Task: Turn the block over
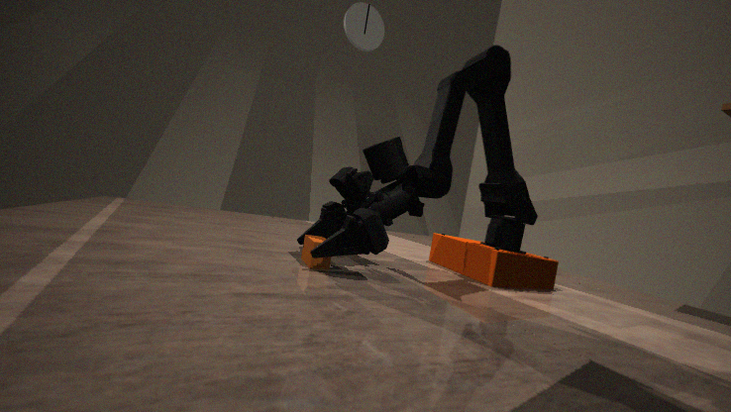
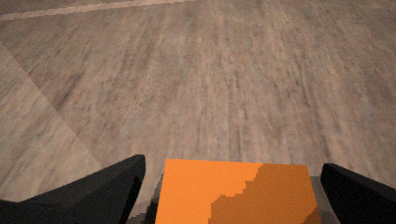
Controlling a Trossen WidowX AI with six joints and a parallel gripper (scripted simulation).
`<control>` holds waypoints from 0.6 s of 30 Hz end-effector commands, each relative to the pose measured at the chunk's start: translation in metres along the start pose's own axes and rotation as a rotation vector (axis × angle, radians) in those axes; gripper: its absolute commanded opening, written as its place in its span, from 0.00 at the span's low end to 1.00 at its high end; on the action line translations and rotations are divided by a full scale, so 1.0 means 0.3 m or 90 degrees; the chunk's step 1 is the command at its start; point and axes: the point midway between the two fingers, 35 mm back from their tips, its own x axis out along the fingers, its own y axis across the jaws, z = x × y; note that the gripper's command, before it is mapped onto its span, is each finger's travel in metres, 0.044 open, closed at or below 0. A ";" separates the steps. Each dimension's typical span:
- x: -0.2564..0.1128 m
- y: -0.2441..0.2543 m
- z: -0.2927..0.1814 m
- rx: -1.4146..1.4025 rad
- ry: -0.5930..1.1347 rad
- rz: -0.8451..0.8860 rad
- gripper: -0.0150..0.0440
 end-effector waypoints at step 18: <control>-0.227 0.004 0.146 -0.002 0.266 -0.003 1.00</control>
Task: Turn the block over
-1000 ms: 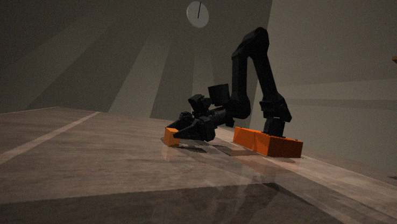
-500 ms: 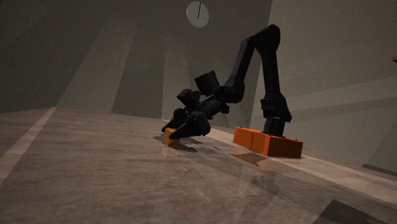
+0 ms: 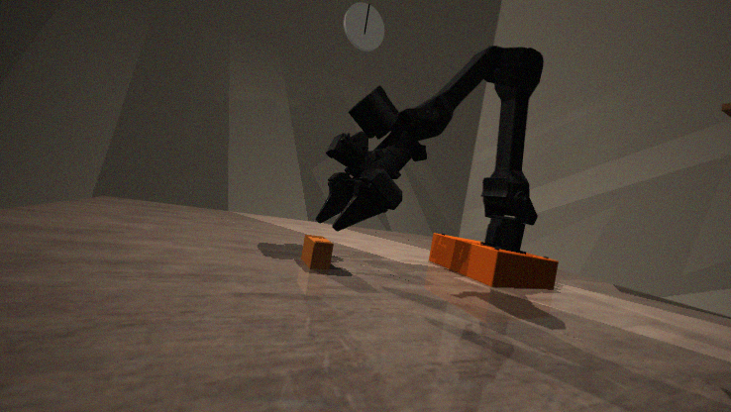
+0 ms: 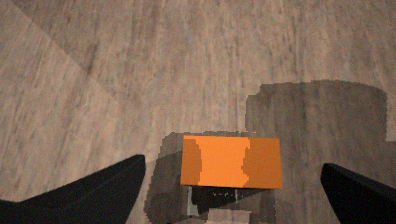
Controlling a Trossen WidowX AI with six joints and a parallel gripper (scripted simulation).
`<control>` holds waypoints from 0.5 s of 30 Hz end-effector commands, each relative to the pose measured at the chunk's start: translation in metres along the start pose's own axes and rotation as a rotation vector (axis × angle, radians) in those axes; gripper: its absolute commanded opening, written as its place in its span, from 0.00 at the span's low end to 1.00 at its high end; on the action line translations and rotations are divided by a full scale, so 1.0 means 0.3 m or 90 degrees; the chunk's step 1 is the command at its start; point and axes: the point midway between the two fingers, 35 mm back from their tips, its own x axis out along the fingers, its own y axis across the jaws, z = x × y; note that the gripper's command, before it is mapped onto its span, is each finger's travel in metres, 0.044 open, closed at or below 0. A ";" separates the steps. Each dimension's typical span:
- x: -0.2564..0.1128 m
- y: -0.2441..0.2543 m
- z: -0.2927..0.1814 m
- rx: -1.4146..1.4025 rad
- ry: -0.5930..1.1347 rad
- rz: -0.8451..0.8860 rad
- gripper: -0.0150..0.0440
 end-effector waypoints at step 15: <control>-0.068 -0.002 0.107 -0.006 0.212 -0.006 1.00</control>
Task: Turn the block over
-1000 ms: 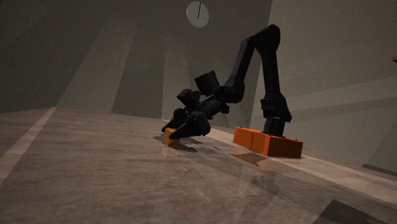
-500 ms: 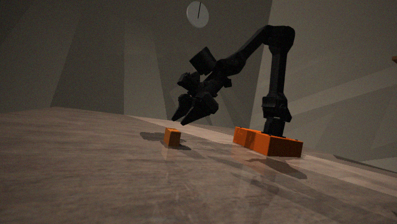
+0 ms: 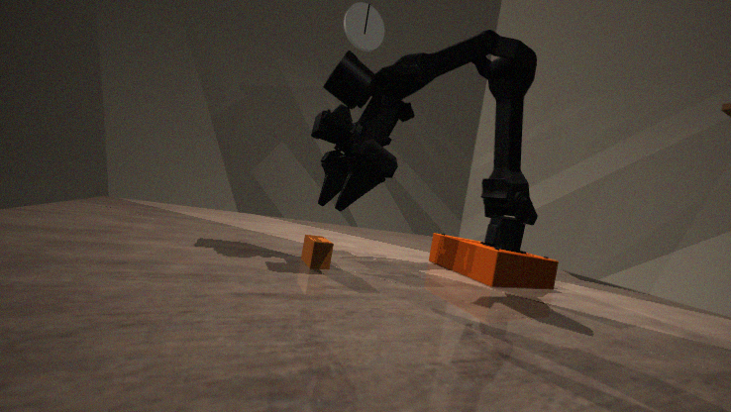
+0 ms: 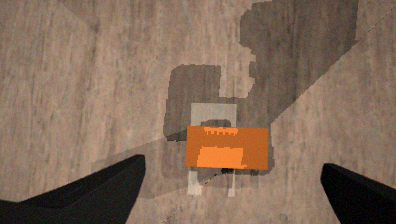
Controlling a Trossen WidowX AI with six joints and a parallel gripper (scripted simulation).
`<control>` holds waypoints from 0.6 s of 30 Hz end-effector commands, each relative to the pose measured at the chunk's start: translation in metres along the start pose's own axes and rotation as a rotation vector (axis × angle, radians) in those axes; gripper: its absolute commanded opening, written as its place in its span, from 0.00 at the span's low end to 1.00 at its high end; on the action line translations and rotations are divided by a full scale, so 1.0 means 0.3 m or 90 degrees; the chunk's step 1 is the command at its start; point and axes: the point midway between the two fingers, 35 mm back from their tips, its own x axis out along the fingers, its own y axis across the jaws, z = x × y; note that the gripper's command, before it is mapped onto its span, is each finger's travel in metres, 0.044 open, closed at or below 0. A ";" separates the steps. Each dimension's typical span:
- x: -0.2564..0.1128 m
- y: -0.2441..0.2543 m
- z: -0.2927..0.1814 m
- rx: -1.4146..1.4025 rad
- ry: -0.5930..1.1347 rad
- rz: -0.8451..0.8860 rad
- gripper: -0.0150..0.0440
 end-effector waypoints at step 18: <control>0.069 -0.001 0.042 -0.004 0.236 -0.004 1.00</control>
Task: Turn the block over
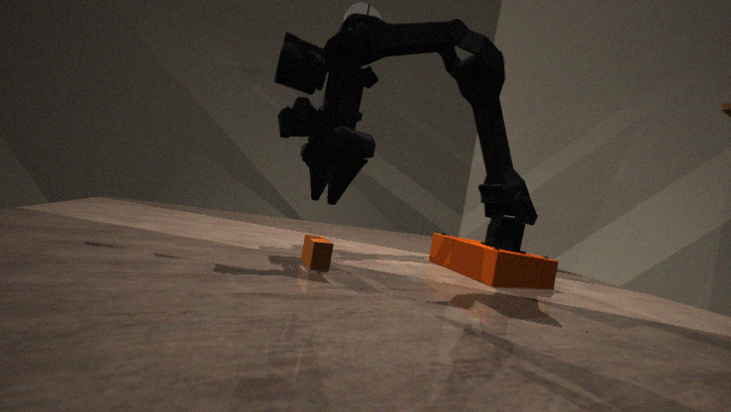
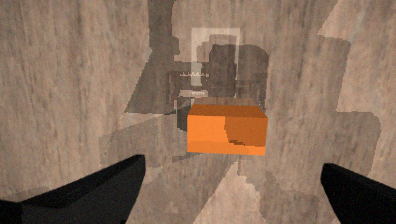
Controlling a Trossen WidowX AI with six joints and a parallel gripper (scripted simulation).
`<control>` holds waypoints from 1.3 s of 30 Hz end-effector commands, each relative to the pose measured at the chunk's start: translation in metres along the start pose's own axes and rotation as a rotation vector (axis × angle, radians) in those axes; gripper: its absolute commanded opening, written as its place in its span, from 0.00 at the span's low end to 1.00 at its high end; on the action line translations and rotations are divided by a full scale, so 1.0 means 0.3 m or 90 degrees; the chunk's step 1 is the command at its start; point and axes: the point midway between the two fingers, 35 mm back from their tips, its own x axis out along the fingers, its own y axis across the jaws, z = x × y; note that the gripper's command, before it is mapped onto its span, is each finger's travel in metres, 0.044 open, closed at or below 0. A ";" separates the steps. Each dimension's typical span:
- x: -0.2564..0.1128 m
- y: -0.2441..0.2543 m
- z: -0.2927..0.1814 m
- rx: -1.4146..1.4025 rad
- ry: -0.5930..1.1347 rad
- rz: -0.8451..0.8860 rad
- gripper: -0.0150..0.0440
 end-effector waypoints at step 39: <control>0.246 -0.002 -0.018 -0.001 0.018 -0.002 0.73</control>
